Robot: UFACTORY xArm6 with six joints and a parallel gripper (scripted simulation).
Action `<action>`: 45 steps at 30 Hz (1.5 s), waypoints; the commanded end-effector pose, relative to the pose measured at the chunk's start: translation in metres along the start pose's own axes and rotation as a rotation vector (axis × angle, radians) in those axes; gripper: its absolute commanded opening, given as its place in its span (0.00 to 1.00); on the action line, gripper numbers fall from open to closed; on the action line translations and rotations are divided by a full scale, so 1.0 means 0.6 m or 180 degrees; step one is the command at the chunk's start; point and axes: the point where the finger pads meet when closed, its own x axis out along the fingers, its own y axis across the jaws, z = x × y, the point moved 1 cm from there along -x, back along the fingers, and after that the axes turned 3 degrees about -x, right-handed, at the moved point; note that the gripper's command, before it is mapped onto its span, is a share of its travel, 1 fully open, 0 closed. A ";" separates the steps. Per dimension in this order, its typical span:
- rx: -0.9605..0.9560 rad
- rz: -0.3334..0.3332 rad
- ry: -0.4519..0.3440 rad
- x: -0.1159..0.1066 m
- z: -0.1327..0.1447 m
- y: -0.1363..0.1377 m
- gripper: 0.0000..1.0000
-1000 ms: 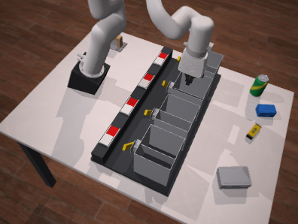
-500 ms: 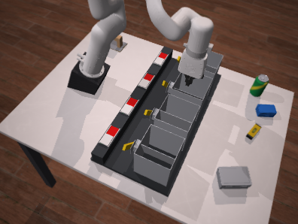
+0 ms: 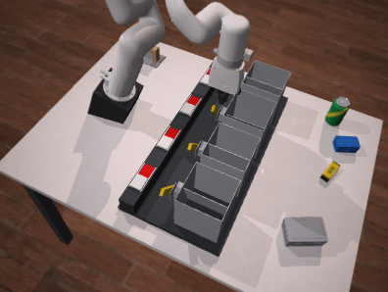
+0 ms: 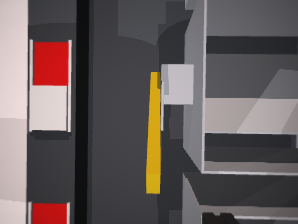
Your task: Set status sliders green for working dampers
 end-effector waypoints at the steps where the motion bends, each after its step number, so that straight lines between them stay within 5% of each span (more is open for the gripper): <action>1: -0.0002 0.0043 -0.0004 -0.010 -0.004 -0.067 0.00; 18: -0.0003 0.0042 -0.0004 -0.005 -0.014 -0.247 0.00; 37: -0.0002 0.0043 -0.0004 0.009 -0.015 -0.251 0.00; 45: -0.0002 0.0043 -0.0004 0.043 -0.014 -0.251 0.00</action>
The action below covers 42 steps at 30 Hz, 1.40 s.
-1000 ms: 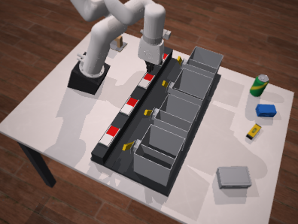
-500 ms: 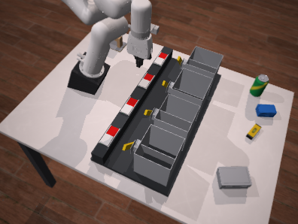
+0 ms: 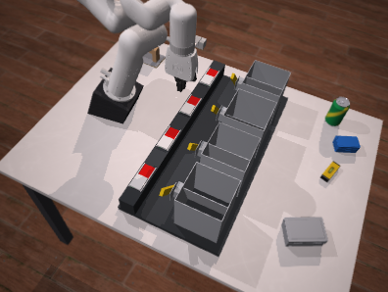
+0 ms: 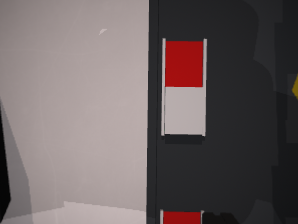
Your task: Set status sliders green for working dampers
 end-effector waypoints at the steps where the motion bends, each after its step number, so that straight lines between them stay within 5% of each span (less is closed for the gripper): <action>1: -0.0001 0.0009 -0.0004 0.021 0.000 0.001 0.00; 24: -0.0001 0.0009 -0.0004 0.130 0.002 0.000 0.00; 42: -0.0001 0.0009 -0.0004 0.152 0.002 0.000 0.00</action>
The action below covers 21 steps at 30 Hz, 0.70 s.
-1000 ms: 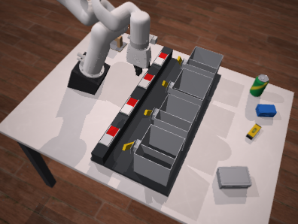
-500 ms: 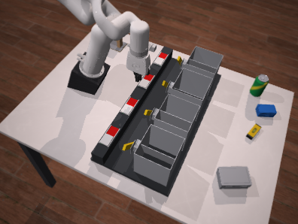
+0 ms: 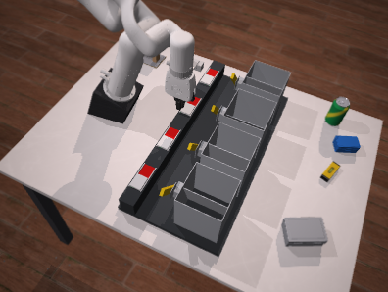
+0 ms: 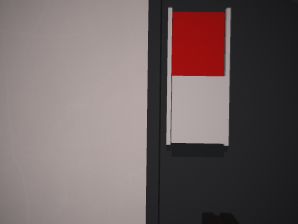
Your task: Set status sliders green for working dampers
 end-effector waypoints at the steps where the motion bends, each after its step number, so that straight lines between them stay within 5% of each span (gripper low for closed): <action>1: -0.0001 0.0009 -0.0002 -0.001 0.000 0.002 0.00; 14: -0.0001 0.0009 -0.0002 0.000 0.000 0.002 0.00; 21: 0.0004 0.0008 -0.0005 0.050 -0.026 0.003 0.00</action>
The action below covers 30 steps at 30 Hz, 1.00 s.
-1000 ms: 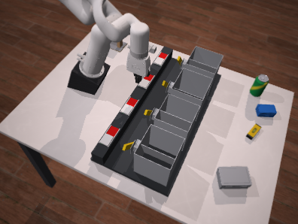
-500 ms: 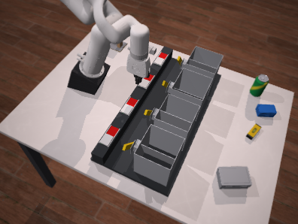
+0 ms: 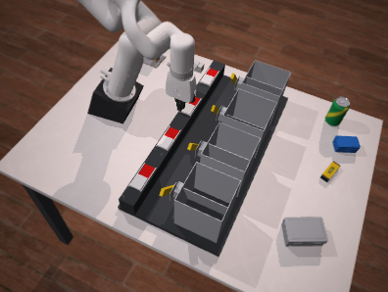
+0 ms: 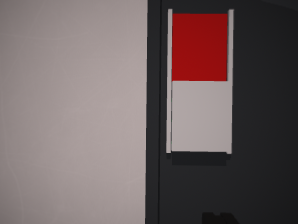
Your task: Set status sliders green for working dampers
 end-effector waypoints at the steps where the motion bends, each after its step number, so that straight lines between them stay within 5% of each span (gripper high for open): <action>1: -0.0005 0.0004 -0.0003 0.041 -0.023 0.001 0.00; 30: -0.0007 0.0005 -0.0002 0.046 -0.026 0.001 0.00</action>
